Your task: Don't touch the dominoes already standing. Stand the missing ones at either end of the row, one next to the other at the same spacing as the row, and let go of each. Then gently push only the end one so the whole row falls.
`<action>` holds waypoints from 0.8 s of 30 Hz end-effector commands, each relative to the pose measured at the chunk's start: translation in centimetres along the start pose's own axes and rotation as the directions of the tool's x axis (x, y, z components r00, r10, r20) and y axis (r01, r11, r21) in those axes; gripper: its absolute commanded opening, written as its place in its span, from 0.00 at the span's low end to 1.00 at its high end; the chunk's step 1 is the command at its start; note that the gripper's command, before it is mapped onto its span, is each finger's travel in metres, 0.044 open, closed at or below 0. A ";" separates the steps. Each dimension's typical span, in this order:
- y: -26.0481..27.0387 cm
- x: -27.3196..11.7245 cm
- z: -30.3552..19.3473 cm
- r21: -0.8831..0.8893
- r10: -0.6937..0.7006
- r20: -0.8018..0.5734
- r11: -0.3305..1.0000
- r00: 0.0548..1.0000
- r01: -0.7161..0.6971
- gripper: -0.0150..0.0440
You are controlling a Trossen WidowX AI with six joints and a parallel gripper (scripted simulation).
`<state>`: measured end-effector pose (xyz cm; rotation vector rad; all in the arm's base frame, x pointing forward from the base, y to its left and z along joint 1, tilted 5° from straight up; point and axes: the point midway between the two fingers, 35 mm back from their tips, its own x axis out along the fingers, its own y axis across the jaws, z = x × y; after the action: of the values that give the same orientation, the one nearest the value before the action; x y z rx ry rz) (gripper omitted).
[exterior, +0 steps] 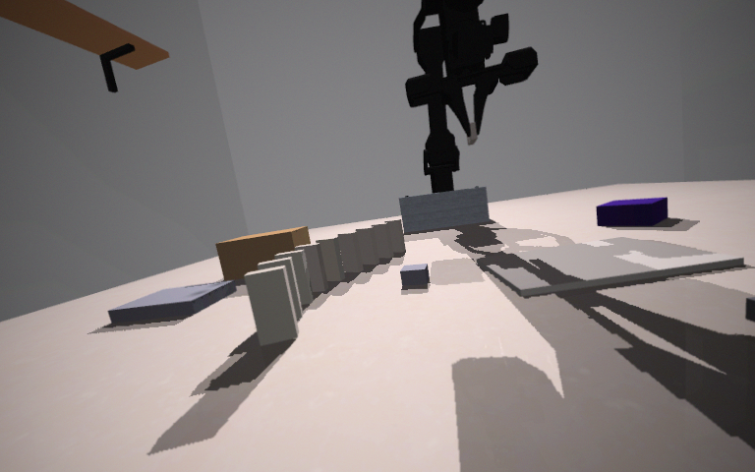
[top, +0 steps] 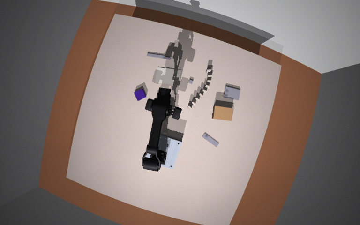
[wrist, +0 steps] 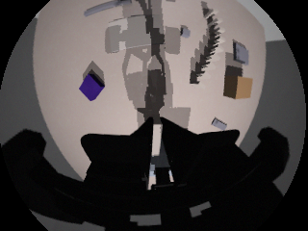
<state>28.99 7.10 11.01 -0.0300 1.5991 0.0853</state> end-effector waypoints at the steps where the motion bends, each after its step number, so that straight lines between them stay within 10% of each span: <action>1: 0.0 -0.1 -0.3 0.007 -0.004 -0.023 1.000 1.000 0.004 0.30; 8: 3.8 -0.1 -2.1 0.409 -0.001 -0.025 0.913 1.000 0.011 0.30; 24: 4.2 1.7 -1.7 0.383 -0.098 0.067 0.921 0.993 0.065 0.30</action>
<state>27.15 11.22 10.44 0.2420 1.5293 -0.2694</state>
